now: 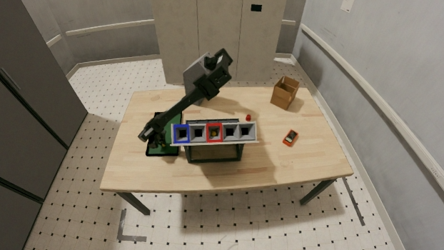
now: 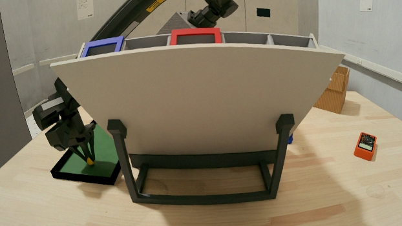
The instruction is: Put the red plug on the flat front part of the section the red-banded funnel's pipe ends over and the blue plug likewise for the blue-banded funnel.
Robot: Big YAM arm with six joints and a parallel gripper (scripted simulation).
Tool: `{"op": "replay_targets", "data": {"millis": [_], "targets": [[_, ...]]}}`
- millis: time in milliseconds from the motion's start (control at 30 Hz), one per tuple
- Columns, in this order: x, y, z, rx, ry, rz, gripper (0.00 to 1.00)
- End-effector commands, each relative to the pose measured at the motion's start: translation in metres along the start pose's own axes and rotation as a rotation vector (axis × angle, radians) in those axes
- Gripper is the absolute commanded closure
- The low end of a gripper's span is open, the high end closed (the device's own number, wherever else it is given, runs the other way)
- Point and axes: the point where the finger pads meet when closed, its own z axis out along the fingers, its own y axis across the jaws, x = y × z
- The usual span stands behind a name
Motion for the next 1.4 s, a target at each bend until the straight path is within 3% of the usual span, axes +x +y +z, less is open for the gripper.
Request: {"op": "replay_targets", "data": {"millis": [0, 233, 733, 1367], "targets": [[-0.007, -0.002, -0.007, 0.006, -0.015, -0.009, 1.00], [-0.007, -0.002, -0.007, 0.006, -0.015, -0.009, 1.00], [-0.008, 0.027, -0.139, -0.005, -0.003, -0.012, 1.00], [-0.009, 0.026, -0.139, 0.006, -0.007, 0.047, 1.00]]}}
